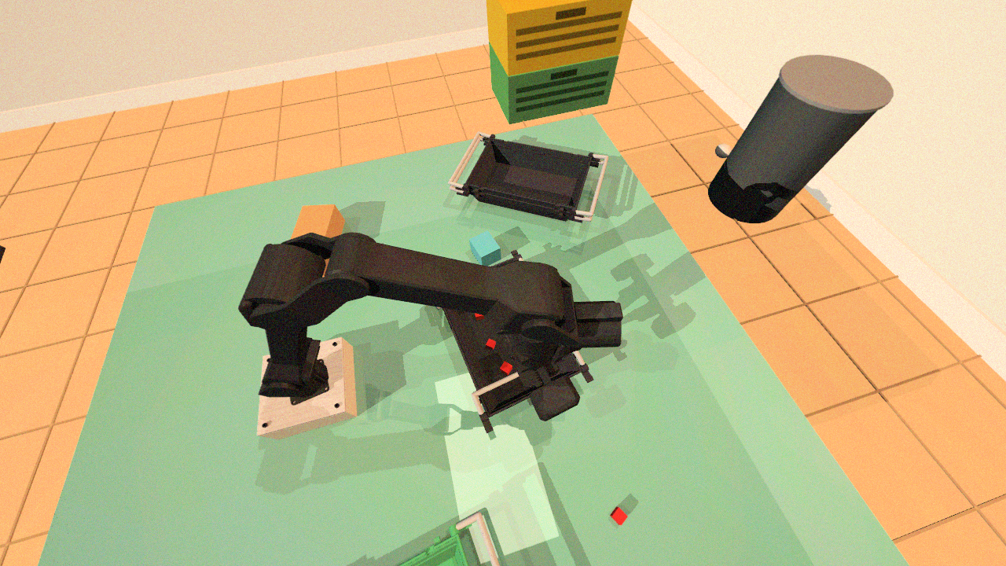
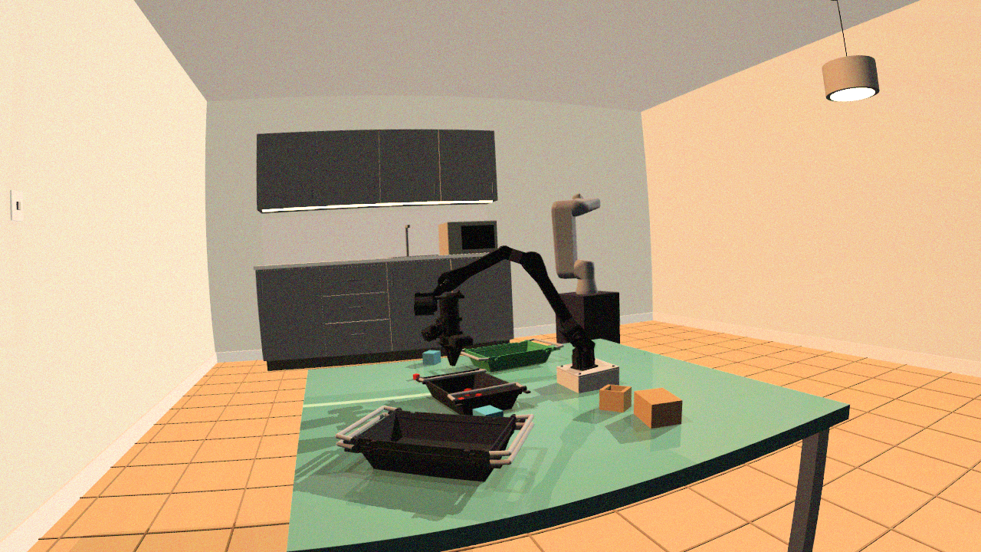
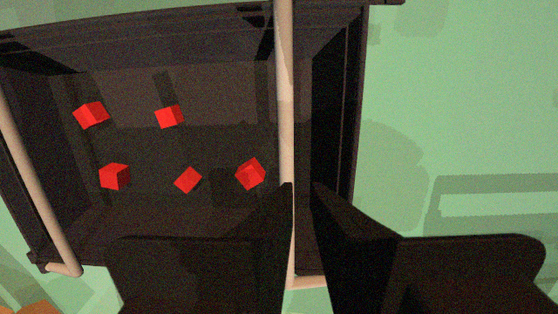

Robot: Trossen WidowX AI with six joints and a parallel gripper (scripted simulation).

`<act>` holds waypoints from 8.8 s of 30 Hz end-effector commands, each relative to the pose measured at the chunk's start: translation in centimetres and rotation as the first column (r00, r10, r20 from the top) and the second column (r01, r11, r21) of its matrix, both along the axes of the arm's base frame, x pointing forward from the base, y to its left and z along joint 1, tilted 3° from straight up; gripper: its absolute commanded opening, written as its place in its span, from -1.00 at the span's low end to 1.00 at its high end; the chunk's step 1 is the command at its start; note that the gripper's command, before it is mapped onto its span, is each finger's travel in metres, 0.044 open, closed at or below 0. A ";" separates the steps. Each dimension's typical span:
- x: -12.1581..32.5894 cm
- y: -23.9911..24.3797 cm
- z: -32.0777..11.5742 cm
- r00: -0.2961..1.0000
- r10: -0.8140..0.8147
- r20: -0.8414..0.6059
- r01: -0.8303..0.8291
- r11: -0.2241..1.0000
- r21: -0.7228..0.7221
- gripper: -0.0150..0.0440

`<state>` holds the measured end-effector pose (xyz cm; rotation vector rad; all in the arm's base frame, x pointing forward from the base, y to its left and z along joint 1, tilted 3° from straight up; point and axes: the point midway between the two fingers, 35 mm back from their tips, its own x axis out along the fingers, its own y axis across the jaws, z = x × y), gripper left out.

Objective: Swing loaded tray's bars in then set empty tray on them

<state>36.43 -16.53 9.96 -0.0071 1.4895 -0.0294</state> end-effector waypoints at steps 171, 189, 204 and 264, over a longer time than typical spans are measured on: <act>-33.8 -16.5 -9.9 1.000 0.000 -0.031 -0.001 1.000 -0.014 -0.13; -33.9 -16.6 -8.3 1.000 0.000 -0.031 -0.001 1.000 -0.014 -0.49; -34.2 -16.2 -1.9 1.000 0.000 -0.031 -0.001 1.000 -0.014 -0.49; -34.6 -16.2 7.7 1.000 0.000 -0.031 -0.001 1.000 -0.015 -0.49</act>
